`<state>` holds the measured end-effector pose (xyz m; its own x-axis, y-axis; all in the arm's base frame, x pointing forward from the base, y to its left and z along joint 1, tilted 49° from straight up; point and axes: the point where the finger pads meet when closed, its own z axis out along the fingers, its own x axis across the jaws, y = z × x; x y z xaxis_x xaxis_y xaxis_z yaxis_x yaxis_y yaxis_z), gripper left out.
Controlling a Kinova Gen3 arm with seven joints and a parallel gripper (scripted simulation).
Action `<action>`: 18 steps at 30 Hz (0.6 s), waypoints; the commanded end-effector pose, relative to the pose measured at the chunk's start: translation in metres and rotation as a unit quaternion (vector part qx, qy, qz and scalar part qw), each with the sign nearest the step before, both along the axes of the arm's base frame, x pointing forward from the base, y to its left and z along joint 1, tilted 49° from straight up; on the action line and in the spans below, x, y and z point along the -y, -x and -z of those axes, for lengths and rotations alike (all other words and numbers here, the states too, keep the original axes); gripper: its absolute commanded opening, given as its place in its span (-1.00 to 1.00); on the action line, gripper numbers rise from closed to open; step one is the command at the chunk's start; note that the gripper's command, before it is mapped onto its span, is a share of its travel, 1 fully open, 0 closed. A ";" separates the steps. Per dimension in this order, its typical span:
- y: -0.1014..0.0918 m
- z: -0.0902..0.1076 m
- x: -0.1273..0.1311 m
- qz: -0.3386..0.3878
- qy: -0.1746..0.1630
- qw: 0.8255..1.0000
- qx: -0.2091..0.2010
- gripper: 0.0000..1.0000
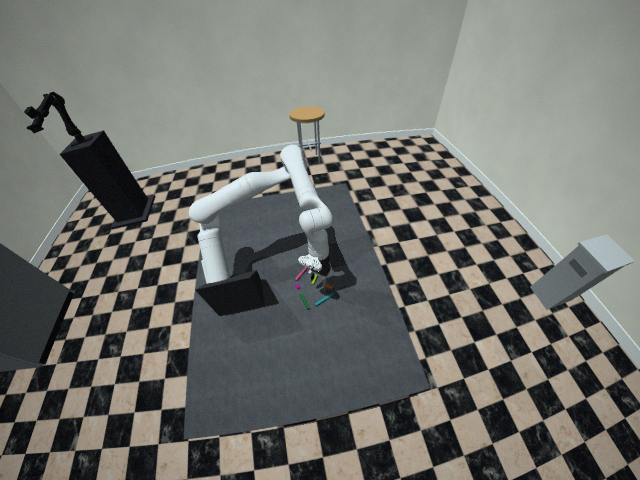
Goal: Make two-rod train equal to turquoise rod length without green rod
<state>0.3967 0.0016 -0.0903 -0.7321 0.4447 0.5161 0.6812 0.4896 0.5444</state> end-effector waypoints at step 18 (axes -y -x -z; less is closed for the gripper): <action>-0.018 -0.019 -0.016 0.164 0.003 0.968 -0.190 1.00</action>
<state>0.4122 0.0166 -0.0730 -0.3310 0.6190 0.7122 0.9435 0.2278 0.2406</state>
